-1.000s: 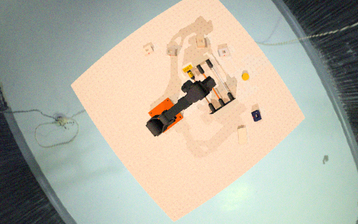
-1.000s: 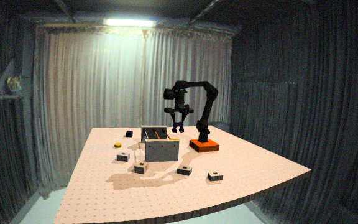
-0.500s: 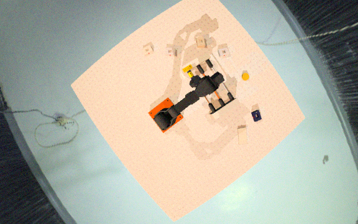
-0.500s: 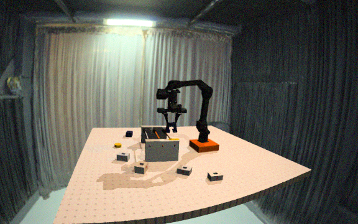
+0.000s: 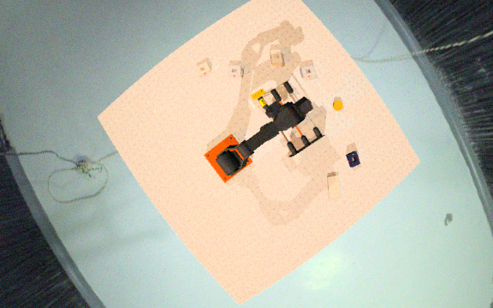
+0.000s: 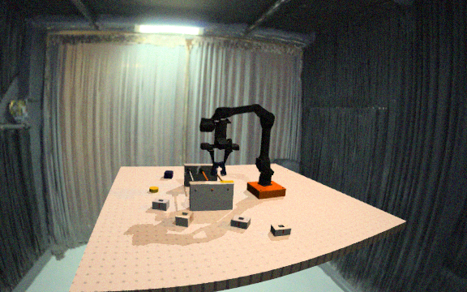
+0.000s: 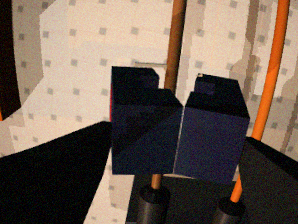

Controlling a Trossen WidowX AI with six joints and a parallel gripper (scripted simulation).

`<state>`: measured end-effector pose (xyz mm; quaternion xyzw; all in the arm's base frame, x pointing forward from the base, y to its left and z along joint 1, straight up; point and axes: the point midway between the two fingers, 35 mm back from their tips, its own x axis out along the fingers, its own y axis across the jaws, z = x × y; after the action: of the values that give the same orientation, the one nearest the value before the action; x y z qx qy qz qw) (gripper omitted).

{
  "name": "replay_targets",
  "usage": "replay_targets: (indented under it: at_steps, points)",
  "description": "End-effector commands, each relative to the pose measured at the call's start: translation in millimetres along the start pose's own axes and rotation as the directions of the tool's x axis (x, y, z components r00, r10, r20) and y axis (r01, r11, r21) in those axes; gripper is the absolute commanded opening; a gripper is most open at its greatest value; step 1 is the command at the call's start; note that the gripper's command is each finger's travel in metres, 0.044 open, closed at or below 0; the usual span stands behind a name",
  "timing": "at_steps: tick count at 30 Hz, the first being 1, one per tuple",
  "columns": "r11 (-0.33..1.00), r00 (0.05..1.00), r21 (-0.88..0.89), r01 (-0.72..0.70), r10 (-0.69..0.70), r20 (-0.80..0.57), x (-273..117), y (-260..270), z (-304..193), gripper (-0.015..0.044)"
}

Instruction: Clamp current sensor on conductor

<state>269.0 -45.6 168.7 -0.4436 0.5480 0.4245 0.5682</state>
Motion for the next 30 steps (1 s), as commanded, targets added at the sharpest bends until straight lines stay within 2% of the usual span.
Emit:
replay_targets:
  at_steps: [1, 23, 30]
  points:
    - [1.000, 1.000, 0.004, -0.009, 0.009, 0.002, 8, 1, 0, 0.0000]
    - [1.000, 1.000, 0.005, -0.009, 0.009, 0.002, 44, 2, 0, 0.0000]
    - [1.000, 1.000, 0.001, -0.003, 0.003, 0.000, 41, 1, 0, 0.0000]
